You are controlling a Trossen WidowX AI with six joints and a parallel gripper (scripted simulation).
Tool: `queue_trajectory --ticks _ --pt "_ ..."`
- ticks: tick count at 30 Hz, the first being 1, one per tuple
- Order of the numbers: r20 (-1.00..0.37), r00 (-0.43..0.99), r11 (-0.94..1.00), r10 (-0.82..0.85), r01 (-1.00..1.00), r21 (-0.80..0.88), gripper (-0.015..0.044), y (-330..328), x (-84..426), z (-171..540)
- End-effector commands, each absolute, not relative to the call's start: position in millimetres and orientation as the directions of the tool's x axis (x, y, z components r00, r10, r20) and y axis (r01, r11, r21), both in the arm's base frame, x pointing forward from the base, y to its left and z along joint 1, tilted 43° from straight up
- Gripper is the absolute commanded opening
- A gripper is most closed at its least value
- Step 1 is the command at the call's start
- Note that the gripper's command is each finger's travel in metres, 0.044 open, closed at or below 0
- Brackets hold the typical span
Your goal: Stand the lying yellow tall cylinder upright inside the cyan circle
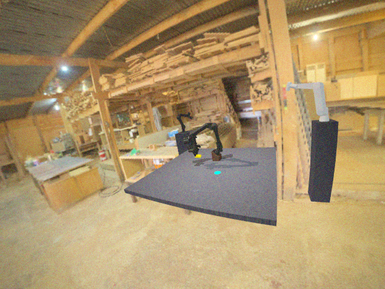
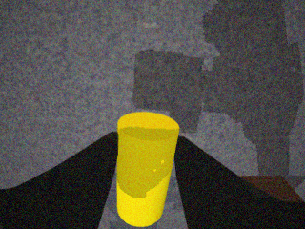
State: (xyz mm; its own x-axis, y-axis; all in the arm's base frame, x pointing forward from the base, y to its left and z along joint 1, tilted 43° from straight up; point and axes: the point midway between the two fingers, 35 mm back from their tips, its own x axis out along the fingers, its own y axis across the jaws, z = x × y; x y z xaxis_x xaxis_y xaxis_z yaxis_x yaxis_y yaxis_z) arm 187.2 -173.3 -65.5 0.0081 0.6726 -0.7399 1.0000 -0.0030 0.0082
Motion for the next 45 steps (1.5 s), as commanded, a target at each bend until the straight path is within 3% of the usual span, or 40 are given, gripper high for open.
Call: queue_trajectory --ticks 1,45 --pt "-0.747 0.010 0.001 0.665 1.000 0.015 0.0105 -181 188 -57" --pt "-0.778 0.016 0.300 0.628 0.917 0.261 0.0105 -140 271 10"
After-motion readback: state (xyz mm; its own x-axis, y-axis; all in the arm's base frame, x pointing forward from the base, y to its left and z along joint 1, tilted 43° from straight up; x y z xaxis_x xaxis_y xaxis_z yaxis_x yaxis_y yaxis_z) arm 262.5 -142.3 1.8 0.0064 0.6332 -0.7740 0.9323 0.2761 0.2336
